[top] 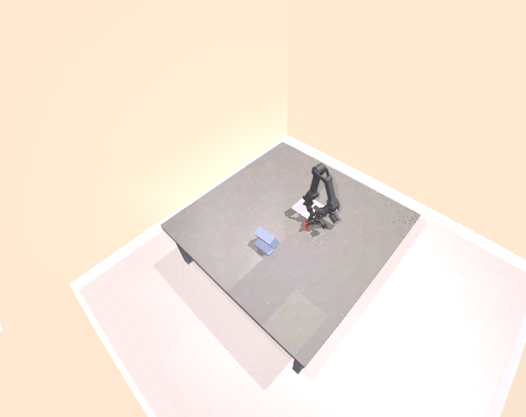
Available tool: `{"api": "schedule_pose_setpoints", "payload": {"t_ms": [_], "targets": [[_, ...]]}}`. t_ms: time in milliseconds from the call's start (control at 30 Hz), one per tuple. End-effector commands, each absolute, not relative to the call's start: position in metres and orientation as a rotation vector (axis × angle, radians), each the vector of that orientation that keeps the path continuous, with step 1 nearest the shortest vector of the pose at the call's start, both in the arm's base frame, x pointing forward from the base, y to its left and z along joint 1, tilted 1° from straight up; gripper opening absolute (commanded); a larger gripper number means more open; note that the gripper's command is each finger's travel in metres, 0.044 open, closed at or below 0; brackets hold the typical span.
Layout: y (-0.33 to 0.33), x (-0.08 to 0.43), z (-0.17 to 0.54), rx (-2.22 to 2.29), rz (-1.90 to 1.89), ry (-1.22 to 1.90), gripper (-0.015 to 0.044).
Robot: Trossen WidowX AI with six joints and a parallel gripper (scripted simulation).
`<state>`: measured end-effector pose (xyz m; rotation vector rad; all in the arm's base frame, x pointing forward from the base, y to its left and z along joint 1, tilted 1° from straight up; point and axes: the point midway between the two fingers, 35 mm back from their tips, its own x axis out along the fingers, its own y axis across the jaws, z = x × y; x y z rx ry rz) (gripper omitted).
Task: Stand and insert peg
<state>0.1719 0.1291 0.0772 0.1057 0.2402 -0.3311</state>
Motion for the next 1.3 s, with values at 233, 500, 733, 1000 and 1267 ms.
{"api": "schedule_pose_setpoints", "payload": {"t_ms": [233, 500, 733, 1000, 1267], "targets": [[0.1304, 0.1694, 0.0749, 0.109, -0.331, 0.236, 0.0049], [0.1311, 0.1683, 0.0747, 0.112, -0.330, 0.231, 0.0049], [0.1317, 0.1674, 0.0745, 0.115, -0.329, 0.226, 0.0049], [0.1324, 0.1663, 0.0743, 0.117, -0.329, 0.221, 0.0049], [0.1331, 0.1653, 0.0741, 0.120, -0.328, 0.217, 0.0049]]}}
